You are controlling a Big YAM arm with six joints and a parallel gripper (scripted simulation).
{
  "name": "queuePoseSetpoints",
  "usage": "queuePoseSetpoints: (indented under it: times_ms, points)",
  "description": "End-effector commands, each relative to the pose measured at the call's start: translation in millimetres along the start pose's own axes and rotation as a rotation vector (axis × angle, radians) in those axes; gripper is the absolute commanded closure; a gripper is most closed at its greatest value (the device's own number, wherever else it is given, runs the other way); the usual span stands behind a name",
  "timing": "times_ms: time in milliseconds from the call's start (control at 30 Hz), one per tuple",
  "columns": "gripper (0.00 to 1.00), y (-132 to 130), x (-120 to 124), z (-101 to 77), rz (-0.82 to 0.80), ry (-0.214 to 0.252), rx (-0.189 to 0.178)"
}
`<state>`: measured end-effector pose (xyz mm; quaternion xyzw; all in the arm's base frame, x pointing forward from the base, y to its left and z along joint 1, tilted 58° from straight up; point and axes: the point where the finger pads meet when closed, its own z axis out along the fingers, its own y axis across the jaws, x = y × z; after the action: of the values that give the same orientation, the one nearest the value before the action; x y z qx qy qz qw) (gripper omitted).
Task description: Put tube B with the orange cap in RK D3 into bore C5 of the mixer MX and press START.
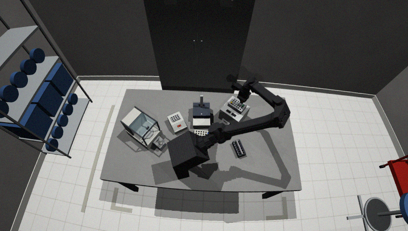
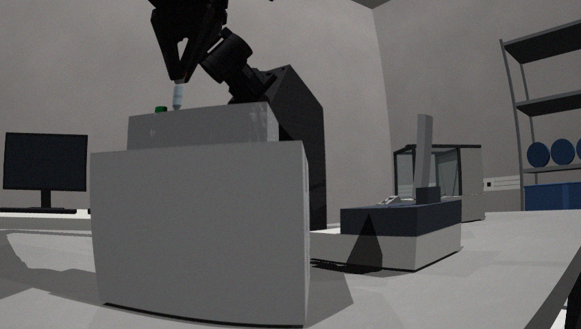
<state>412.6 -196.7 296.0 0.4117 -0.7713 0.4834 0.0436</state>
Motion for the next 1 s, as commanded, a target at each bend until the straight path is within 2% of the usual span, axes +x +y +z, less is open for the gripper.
queuePoseSetpoints:
  times_ms: [0, 967]
  points:
    - [0.91, -2.8, 11.3, -2.2, 0.013, 0.004, 0.014]
    - [0.91, -9.3, 10.7, -2.1, 0.013, 0.004, 0.014]
